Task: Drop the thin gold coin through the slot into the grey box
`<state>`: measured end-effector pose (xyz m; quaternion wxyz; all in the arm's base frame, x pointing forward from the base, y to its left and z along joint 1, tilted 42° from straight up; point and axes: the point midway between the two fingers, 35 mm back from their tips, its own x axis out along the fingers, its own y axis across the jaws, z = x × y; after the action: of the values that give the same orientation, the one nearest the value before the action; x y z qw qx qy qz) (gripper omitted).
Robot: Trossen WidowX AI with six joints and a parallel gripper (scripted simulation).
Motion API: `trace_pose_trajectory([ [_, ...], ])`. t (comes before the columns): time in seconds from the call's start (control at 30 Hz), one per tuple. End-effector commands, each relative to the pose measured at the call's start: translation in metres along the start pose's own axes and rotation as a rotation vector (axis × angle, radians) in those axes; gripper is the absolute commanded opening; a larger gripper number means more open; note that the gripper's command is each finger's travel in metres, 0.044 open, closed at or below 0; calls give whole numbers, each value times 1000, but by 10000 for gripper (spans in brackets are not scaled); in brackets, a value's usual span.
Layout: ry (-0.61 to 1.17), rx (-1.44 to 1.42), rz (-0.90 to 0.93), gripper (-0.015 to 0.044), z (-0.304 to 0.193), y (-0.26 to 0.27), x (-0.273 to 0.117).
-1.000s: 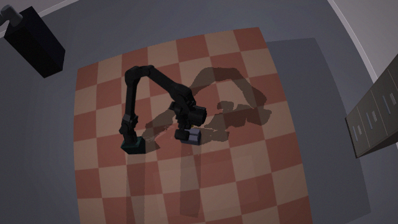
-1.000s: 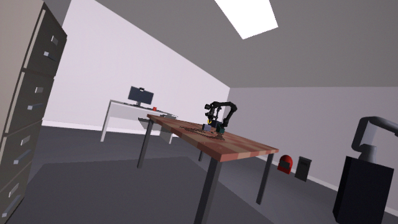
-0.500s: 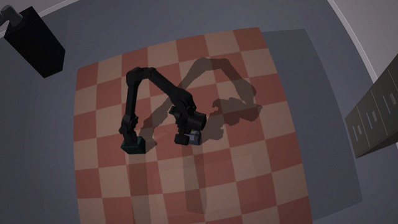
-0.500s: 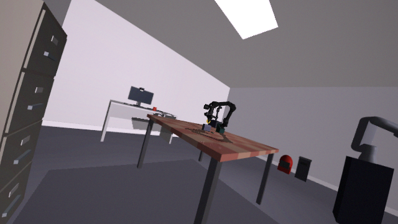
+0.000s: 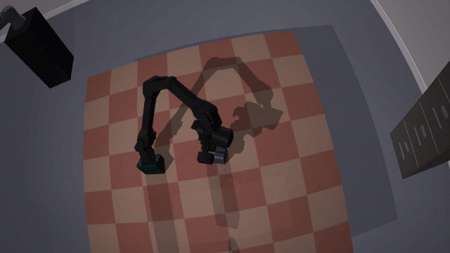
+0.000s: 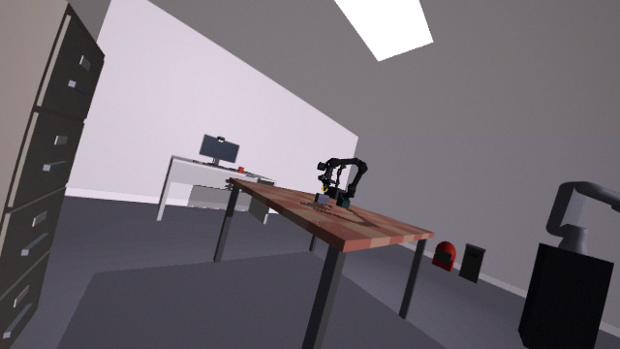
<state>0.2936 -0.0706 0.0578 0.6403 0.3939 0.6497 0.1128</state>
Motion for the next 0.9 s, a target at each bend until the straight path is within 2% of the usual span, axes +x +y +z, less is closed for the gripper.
trace_pose_trajectory([
  [0.0, -1, -3, -2, 0, 0, -3, -1],
  [0.87, 0, 1, 2, 0, 1, -4, 5],
])
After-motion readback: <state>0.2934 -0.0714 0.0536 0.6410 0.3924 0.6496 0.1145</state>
